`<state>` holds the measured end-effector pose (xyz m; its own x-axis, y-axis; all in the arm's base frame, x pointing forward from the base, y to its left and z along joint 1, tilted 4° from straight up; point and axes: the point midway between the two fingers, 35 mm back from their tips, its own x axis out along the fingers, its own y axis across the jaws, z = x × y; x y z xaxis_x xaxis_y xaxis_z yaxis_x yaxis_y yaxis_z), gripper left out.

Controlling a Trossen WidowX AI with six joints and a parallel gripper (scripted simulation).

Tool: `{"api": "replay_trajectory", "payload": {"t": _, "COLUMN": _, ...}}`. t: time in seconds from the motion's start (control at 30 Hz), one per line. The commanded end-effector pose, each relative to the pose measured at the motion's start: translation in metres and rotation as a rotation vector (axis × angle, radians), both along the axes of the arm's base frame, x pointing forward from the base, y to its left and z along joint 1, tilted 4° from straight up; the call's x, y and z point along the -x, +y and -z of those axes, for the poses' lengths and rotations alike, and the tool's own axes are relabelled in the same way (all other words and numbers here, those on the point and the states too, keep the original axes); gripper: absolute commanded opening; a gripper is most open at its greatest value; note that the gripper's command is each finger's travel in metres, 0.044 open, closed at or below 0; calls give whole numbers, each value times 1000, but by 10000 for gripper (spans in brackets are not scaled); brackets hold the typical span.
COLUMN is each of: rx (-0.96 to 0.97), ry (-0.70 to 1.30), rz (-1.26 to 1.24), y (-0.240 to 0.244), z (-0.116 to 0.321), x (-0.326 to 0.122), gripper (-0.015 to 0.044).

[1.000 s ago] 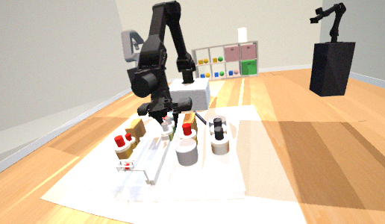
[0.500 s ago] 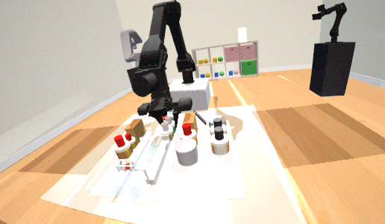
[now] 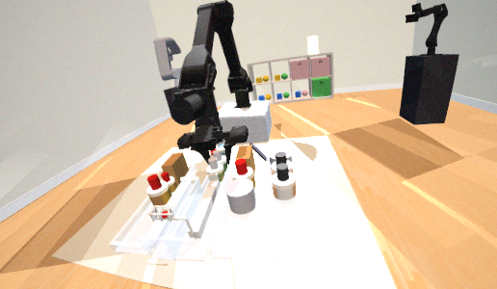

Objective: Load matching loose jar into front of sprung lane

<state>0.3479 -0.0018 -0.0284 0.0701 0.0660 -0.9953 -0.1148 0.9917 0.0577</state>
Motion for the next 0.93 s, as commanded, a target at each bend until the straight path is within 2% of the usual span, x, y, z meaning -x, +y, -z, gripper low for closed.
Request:
{"api": "replay_trajectory", "payload": {"t": 0.0, "rx": -1, "ry": 0, "rz": -1, "y": 0, "z": 0, "x": 0, "gripper": 310}}
{"api": "replay_trajectory", "payload": {"t": 0.47, "rx": -1, "ry": 0, "rz": -1, "y": -2, "z": -20, "x": 4, "gripper": 310}}
{"api": "replay_trajectory", "payload": {"t": 0.9, "rx": 0, "ry": 4, "rz": -1, "y": -8, "z": -18, "x": 45, "gripper": 310}}
